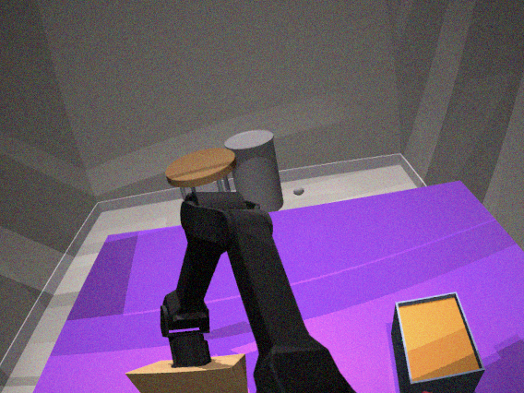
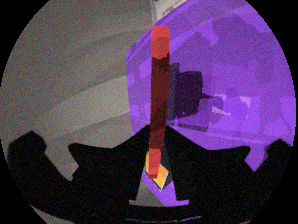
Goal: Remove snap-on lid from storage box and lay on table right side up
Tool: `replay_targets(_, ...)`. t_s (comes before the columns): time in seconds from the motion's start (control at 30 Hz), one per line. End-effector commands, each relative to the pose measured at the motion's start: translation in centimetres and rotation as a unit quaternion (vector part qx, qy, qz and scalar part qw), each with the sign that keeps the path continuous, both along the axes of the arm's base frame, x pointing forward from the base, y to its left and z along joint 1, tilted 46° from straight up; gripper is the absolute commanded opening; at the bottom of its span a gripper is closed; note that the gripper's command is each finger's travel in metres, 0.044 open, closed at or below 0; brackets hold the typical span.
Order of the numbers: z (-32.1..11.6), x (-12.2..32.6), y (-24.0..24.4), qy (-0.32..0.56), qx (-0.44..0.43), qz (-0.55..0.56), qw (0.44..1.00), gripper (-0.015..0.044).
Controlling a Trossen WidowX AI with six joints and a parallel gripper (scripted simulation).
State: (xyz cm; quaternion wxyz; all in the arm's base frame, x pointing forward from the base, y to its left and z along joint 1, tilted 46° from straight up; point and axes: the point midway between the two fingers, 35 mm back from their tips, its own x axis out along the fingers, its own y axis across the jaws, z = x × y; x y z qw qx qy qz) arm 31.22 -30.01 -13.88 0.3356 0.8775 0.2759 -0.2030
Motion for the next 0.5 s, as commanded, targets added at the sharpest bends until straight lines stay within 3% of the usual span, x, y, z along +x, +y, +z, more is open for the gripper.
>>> replay_targets(0.0, -0.22, 0.03, 0.23, -0.001, 0.001, -0.001, 1.000, 0.0000)
replay_targets(0.47, -1.02, 0.05, 1.03, -0.001, 0.001, -0.001, 1.000, 0.0000)
